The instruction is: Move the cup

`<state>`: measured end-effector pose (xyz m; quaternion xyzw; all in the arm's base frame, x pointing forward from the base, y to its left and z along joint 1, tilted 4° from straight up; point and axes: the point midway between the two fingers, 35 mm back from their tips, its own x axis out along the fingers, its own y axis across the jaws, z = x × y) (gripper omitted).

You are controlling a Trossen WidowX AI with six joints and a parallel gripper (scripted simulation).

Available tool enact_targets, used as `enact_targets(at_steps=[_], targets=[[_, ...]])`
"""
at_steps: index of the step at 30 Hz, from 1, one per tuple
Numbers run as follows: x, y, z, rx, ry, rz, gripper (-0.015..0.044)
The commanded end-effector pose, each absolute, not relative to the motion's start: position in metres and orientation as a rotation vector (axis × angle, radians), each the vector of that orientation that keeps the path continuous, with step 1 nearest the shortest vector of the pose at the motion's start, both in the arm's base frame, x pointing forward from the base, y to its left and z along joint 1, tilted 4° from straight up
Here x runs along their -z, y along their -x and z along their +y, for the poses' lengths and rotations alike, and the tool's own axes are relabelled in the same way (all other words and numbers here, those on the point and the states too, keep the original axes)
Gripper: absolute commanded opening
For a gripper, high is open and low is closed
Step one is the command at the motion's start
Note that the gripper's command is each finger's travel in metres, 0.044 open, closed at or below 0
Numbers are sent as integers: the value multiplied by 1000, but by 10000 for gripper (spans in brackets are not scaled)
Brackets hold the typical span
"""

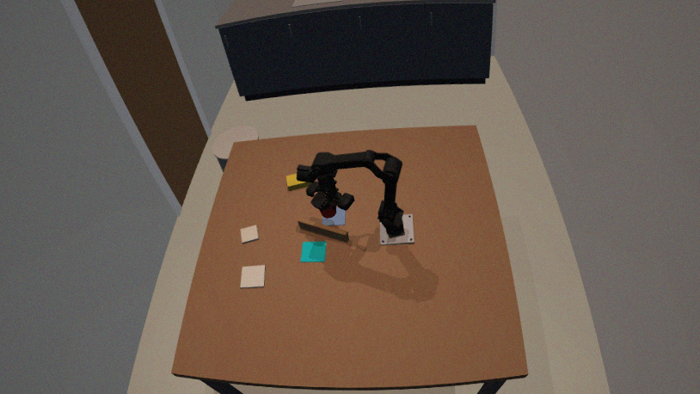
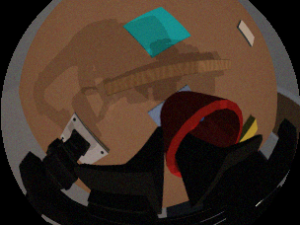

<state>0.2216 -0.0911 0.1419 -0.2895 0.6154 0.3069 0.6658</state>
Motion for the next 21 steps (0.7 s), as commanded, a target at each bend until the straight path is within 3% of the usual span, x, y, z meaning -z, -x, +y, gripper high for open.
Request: enact_targets(at_steps=[1, 21], targets=[[-144, -228, -85, -686, 656, 1382, 0], [-147, -246, -55, -688, 655, 1379, 0]])
